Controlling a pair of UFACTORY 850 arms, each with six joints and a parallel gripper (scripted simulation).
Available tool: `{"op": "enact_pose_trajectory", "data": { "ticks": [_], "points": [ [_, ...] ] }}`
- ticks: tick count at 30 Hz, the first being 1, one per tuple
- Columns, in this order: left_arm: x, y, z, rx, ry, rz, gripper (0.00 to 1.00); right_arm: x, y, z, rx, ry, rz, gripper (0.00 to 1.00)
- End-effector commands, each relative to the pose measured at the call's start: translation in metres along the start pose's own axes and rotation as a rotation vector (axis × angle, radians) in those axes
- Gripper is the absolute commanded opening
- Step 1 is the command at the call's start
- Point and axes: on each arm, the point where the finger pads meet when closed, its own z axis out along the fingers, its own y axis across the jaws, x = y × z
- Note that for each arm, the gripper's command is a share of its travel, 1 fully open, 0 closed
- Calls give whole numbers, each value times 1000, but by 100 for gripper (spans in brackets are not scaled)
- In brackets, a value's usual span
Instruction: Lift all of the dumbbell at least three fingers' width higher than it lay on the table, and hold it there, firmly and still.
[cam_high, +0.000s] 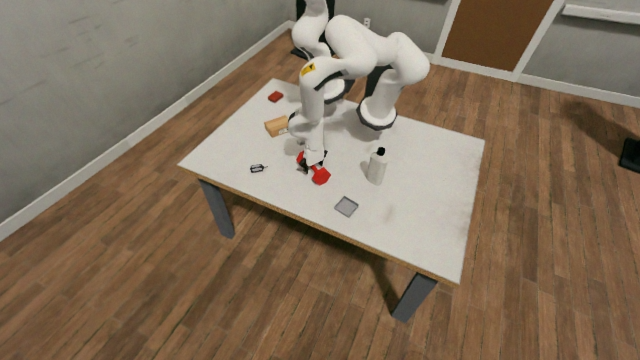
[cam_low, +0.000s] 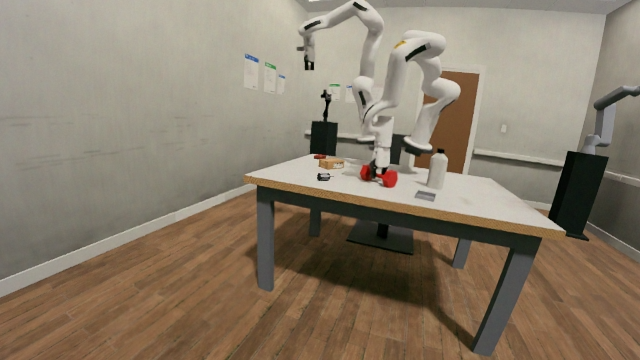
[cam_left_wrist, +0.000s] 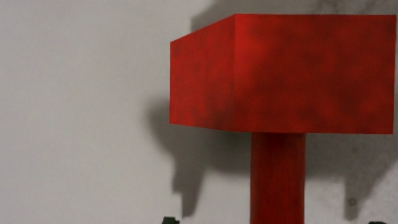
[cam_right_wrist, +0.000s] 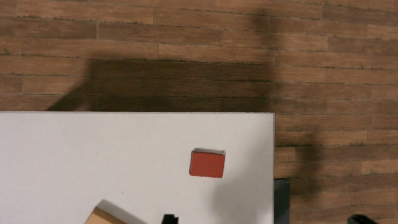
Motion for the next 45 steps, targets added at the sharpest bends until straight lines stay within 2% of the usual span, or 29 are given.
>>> {"op": "enact_pose_trajectory", "data": {
  "ticks": [1,2,3,28,36,45],
  "points": [
    [0,-1,0,1,0,0,100,0,0,-1,0,2,0,100],
    [0,-1,0,1,0,0,100,0,0,-1,0,2,0,100],
    [0,-1,0,1,0,0,0,0,0,-1,0,2,0,100],
    [0,-1,-3,1,0,0,0,0,0,-1,0,2,0,100],
    [0,-1,-12,1,0,0,0,0,0,-1,0,2,0,100],
    [0,0,-36,2,0,0,0,0,0,-1,0,2,0,100]
  ]
}}
